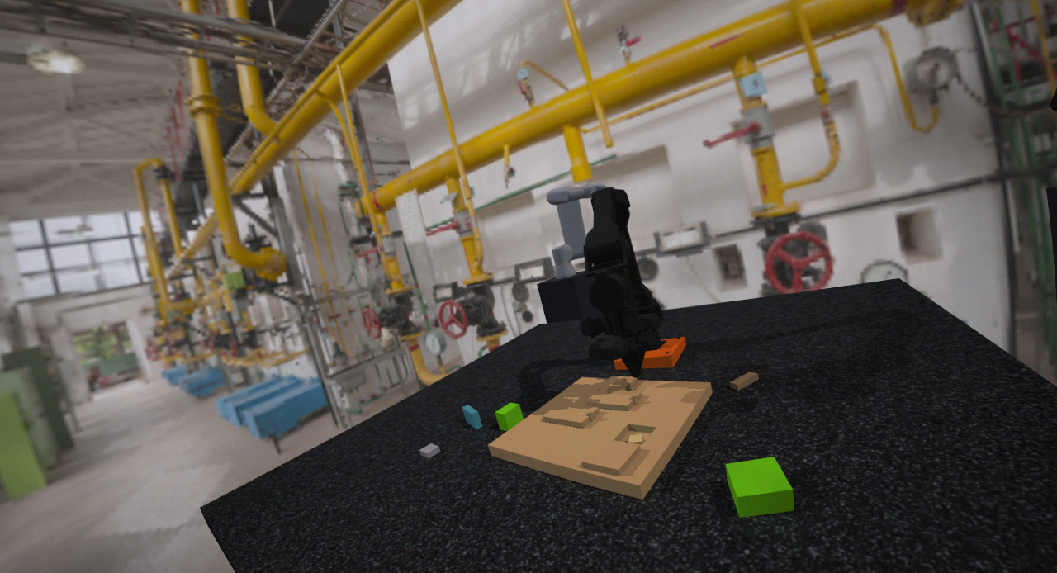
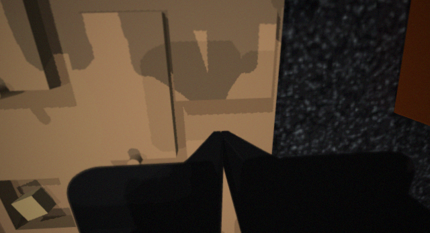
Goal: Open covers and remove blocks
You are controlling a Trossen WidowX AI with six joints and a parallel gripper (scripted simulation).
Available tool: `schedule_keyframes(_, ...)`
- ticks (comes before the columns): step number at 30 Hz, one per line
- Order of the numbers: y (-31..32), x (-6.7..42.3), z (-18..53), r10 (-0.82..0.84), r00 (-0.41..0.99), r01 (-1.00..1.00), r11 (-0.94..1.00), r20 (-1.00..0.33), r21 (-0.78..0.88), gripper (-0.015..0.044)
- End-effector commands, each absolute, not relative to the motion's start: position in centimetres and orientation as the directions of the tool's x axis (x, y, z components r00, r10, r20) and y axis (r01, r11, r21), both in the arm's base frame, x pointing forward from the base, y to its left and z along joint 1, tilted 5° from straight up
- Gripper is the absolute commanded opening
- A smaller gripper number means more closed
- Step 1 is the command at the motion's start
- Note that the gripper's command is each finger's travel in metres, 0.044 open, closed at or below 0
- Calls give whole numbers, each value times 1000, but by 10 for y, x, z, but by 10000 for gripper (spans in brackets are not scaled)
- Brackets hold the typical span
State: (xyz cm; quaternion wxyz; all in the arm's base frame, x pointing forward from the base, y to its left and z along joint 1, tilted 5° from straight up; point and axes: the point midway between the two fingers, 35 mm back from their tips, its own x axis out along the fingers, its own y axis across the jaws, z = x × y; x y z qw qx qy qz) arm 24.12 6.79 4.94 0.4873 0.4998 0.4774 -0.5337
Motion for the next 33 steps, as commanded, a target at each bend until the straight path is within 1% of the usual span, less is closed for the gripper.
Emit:
schedule_keyframes(1,66,239,43,-49,-33,997,-69,-998,-30,0)
schedule_keyframes(20,65,237,25,-49,-33,997,-69,-998,-30,0)
schedule_keyframes(33,55,238,25,-50,-33,997,-69,-998,-29,0)
